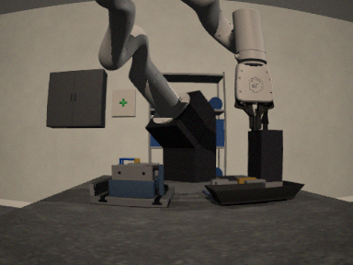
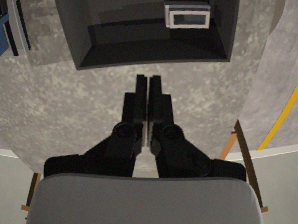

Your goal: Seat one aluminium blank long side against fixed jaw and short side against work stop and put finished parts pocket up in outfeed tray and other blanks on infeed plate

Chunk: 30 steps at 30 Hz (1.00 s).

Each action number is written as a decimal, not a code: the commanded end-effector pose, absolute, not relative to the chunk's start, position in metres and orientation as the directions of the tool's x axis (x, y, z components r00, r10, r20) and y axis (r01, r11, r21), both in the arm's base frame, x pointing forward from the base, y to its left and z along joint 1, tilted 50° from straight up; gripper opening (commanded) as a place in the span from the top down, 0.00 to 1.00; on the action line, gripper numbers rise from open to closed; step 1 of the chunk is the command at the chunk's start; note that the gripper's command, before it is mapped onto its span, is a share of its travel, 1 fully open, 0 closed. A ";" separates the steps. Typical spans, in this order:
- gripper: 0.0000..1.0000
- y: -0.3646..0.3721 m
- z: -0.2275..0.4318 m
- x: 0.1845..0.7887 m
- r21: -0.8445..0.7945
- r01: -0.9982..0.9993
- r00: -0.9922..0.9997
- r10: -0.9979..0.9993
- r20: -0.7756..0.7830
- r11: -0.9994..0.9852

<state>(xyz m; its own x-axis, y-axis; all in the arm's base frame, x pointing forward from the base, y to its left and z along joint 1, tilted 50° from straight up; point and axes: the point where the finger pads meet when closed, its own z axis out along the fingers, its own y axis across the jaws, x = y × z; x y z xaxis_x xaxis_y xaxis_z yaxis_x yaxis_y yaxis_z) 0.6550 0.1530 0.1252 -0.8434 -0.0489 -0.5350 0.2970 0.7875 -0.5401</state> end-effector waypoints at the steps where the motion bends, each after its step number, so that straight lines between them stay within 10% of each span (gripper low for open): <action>1: 1.00 0.152 0.124 0.657 -0.539 0.297 -0.843 -0.049 -0.536 0.788; 30: 1.00 0.123 0.093 0.679 -0.539 0.297 -0.843 -0.049 -0.536 0.788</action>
